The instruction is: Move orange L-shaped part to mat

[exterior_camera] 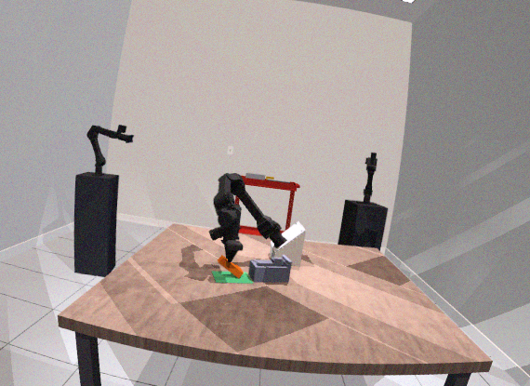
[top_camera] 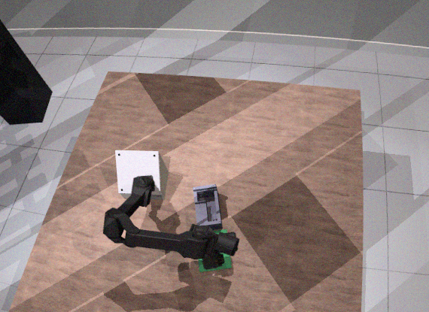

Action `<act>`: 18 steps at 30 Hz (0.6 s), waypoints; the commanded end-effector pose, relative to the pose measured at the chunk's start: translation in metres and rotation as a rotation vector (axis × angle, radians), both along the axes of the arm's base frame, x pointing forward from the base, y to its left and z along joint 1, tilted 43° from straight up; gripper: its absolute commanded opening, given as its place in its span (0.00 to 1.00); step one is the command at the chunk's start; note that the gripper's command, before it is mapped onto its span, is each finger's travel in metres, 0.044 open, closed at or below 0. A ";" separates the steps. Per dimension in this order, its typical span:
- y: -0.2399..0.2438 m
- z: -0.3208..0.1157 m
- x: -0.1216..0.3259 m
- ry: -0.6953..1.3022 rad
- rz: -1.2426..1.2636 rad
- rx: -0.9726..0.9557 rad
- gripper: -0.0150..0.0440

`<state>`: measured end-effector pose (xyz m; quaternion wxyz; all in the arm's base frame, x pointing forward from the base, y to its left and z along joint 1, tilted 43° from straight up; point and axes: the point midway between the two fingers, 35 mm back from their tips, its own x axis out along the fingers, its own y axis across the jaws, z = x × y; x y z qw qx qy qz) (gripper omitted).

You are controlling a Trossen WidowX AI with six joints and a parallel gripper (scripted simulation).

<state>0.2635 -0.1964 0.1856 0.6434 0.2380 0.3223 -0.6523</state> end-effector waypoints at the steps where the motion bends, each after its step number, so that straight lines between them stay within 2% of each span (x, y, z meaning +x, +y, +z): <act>1: 0.004 0.004 0.001 0.000 0.000 0.001 0.74; 5: 0.028 0.028 0.006 0.001 0.001 0.008 0.92; 9: 0.058 0.060 0.006 0.004 0.004 0.008 0.93; 18: 0.057 0.057 0.007 -0.003 0.016 0.010 0.93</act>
